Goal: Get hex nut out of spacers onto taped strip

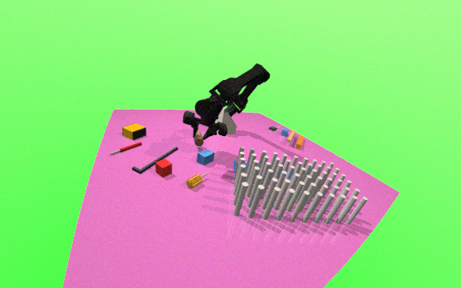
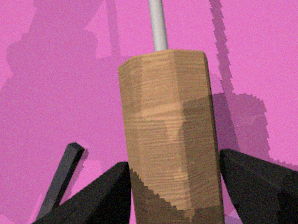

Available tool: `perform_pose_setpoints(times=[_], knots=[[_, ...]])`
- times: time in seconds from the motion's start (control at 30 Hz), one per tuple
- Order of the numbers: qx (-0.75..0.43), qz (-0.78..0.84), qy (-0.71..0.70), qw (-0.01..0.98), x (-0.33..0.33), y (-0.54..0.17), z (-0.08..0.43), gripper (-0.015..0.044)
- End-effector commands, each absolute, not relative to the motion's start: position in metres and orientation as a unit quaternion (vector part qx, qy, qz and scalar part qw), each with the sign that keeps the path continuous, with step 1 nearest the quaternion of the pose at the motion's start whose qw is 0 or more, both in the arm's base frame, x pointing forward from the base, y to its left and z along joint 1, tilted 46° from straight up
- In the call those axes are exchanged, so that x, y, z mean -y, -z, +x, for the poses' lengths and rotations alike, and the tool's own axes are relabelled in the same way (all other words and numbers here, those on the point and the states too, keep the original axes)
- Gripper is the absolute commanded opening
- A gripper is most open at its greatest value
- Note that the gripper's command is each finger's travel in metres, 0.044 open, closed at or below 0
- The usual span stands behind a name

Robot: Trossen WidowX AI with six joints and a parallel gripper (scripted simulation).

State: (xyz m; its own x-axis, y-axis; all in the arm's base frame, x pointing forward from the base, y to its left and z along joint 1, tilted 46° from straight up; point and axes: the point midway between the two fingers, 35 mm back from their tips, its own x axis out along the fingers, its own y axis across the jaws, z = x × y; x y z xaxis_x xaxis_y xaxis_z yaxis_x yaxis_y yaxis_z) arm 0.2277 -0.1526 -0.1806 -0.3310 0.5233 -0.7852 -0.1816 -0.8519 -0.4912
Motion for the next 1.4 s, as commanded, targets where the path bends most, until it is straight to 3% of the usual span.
perform_pose_setpoints(times=[0.0,0.47,0.7,1.37], knots=[[0.158,-0.539,-0.799,0.213,0.179,0.159,0.232,0.0],[0.154,-0.539,-0.801,0.21,0.243,0.091,0.225,0.0],[0.177,-0.555,-0.79,0.193,0.239,0.083,0.231,0.0],[0.354,-0.663,-0.66,0.027,0.196,0.019,0.275,0.0]])
